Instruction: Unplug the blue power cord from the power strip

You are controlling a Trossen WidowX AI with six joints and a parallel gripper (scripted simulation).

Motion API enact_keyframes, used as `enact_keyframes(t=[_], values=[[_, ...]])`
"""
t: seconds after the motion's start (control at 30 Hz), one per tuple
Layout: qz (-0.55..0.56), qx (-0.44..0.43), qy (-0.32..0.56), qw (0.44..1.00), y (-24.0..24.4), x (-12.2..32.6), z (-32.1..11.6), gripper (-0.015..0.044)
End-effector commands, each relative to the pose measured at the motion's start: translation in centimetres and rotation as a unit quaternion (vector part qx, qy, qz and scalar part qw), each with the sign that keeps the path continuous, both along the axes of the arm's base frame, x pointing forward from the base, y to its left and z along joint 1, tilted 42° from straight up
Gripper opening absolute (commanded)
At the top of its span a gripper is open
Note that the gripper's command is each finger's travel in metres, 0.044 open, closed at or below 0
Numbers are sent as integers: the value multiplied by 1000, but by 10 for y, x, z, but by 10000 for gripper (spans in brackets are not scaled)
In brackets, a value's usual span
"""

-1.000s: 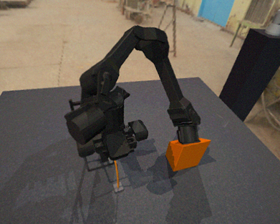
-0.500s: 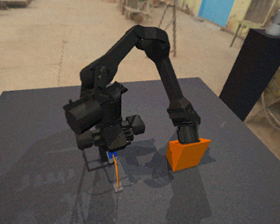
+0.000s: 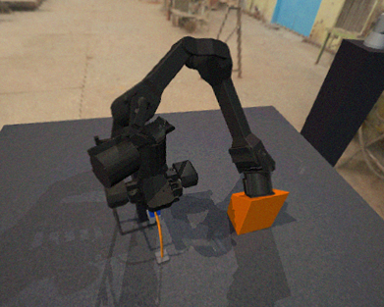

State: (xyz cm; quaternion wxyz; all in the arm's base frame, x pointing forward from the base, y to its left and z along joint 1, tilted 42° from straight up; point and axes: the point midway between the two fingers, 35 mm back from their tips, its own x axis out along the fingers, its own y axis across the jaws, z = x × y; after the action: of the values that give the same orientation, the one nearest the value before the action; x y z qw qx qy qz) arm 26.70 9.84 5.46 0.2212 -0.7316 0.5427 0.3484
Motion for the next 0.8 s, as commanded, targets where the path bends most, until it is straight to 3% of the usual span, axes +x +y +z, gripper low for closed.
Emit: enact_keyframes(t=[0.0, 0.1, 0.37, 0.77], values=[[0, 0, 0, 1000, 0, 0, 0, 134], [0, 0, 0, 1000, 0, 0, 0, 55], [0, 0, 0, 1000, 0, 0, 0, 2], [1, 1, 1, 1000, 12, -3, -10, 0]])
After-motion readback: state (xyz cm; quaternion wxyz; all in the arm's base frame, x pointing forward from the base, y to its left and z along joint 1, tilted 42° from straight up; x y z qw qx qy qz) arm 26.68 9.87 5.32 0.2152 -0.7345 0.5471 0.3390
